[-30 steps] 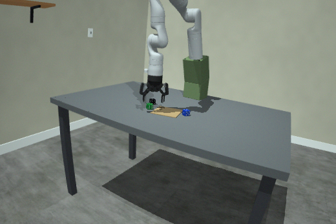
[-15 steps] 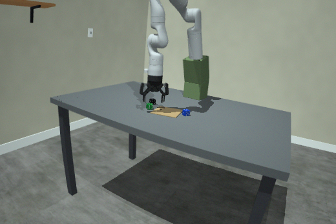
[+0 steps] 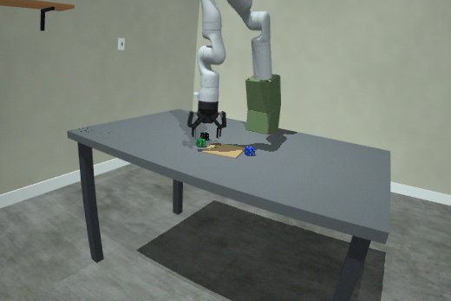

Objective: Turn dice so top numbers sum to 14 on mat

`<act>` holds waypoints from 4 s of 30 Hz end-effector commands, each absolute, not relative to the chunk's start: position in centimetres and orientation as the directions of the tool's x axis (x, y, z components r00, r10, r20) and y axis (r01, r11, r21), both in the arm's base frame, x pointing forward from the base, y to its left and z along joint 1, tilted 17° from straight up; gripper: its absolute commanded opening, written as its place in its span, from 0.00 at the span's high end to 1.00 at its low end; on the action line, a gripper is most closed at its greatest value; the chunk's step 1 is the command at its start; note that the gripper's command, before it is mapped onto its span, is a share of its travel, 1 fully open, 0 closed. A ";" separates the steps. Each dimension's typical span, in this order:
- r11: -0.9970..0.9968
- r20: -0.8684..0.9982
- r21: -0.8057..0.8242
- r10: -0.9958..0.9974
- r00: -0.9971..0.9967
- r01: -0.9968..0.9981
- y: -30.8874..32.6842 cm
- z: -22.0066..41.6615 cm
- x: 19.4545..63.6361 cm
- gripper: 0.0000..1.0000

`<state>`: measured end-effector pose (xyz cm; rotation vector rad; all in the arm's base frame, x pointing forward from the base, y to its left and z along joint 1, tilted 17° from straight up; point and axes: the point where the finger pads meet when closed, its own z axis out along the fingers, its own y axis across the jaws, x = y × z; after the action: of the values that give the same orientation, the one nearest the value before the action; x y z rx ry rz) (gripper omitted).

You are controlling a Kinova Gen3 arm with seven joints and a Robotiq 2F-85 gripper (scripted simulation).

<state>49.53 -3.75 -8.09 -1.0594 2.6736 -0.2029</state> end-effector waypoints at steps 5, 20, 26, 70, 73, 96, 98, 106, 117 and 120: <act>0.725 -0.187 -0.223 -0.688 -0.701 -0.652 -3.7 -8.0 49.6 0.00; 0.725 -0.187 -0.223 -0.688 -0.701 -0.652 -1.2 -8.2 49.2 0.00; 0.725 -0.187 -0.223 -0.688 -0.701 -0.652 1.9 -8.5 48.6 0.00; 0.725 -0.187 -0.223 -0.688 -0.701 -0.652 16.6 -9.8 46.2 0.00; 0.725 -0.187 -0.223 -0.688 -0.701 -0.652 16.6 -9.8 46.2 0.00; 0.725 -0.187 -0.223 -0.688 -0.701 -0.652 16.6 -9.8 46.2 0.00; 0.725 -0.187 -0.223 -0.688 -0.701 -0.652 16.6 -9.8 46.2 0.00; 0.725 -0.187 -0.223 -0.688 -0.701 -0.652 16.6 -9.6 46.1 0.00; 0.725 -0.187 -0.223 -0.688 -0.701 -0.652 16.9 -3.5 44.3 0.00; 0.725 -0.187 -0.223 -0.688 -0.701 -0.652 16.9 -1.7 43.7 0.00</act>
<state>43.57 15.44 -4.18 -1.0479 2.7098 -0.2185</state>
